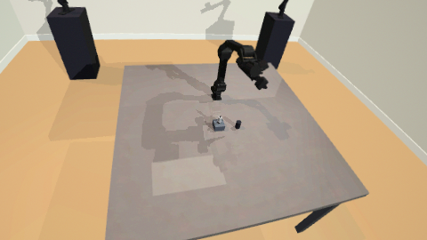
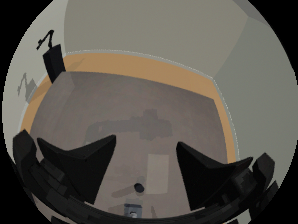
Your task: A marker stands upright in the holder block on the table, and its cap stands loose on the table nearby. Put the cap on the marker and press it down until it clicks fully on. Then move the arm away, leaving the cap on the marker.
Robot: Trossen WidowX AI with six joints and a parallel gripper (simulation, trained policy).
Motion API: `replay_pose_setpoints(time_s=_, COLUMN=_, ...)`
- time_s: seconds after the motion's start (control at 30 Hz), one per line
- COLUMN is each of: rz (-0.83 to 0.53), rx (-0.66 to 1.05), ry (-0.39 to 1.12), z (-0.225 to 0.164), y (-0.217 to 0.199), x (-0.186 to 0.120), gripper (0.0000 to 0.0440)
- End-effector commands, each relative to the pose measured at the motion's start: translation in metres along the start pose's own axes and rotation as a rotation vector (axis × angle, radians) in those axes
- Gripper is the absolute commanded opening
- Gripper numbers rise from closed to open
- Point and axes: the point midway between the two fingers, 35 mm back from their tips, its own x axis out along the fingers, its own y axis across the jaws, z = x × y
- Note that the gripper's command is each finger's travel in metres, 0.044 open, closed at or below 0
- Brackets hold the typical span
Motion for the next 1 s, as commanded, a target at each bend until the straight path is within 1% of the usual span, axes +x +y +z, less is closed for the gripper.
replay_pose_setpoints(time_s=0.0, rz=0.008, rx=0.014, ry=0.028, z=-0.01, y=-0.004, x=0.002, gripper=0.032)
replay_pose_setpoints(time_s=0.97, rz=0.045, rx=0.071, ry=0.282, z=-0.089, y=-0.032, x=0.011, gripper=0.0318)
